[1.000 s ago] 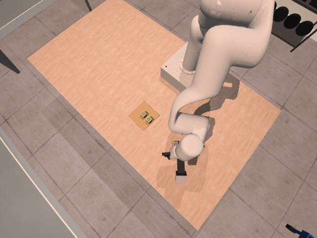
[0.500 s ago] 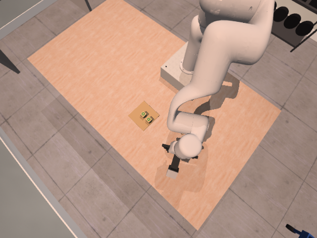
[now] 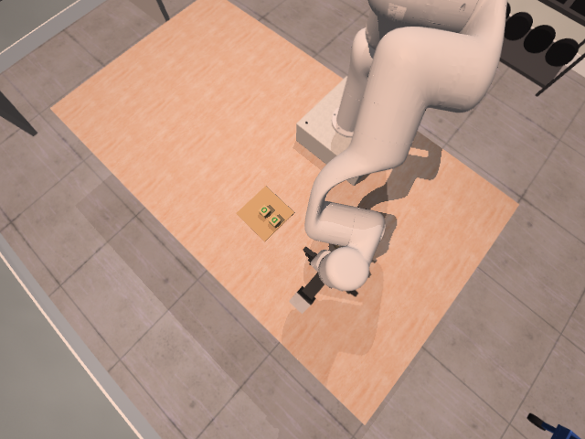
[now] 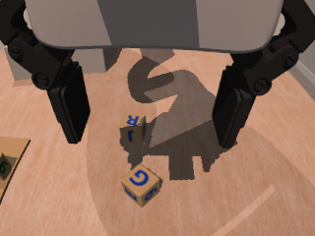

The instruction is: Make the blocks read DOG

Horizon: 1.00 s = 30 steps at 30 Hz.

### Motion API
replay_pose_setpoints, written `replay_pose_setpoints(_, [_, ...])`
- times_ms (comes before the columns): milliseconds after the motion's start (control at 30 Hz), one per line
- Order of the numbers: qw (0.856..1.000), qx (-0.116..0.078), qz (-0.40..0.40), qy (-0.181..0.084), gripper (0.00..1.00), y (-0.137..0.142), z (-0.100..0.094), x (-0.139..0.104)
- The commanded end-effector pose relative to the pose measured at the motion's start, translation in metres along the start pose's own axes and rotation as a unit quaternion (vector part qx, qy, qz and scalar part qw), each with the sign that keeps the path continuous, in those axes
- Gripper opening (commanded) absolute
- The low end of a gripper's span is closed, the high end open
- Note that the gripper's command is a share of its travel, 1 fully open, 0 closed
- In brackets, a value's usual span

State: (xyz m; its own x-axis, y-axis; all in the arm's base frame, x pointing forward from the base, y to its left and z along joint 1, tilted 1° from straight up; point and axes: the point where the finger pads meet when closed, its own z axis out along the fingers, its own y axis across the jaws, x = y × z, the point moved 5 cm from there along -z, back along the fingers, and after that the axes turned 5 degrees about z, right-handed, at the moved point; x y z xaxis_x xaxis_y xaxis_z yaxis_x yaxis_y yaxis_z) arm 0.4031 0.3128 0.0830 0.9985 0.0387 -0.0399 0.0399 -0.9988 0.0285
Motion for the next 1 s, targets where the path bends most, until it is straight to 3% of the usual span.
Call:
replay_pose_setpoints(0, [0.998,-0.01,0.067,-0.012,1.0,0.005,-0.004,-0.003])
replay_pose_setpoints(367, [0.98,-0.033,0.192,-0.033,1.0,0.017,-0.009,-0.011])
replay_pose_setpoints(400, [0.971,-0.042,0.231,-0.039,1.0,0.02,-0.011,-0.013])
replay_pose_setpoints(600, [0.951,-0.059,0.301,-0.047,1.0,0.027,-0.014,-0.018])
replay_pose_setpoints(867, [0.909,-0.087,0.405,-0.056,1.0,0.037,-0.02,-0.026])
replay_pose_setpoints(933, [0.909,-0.087,0.405,-0.056,1.0,0.037,-0.02,-0.026])
replay_pose_setpoints(967, [0.891,-0.097,0.44,-0.058,1.0,0.041,-0.022,-0.029])
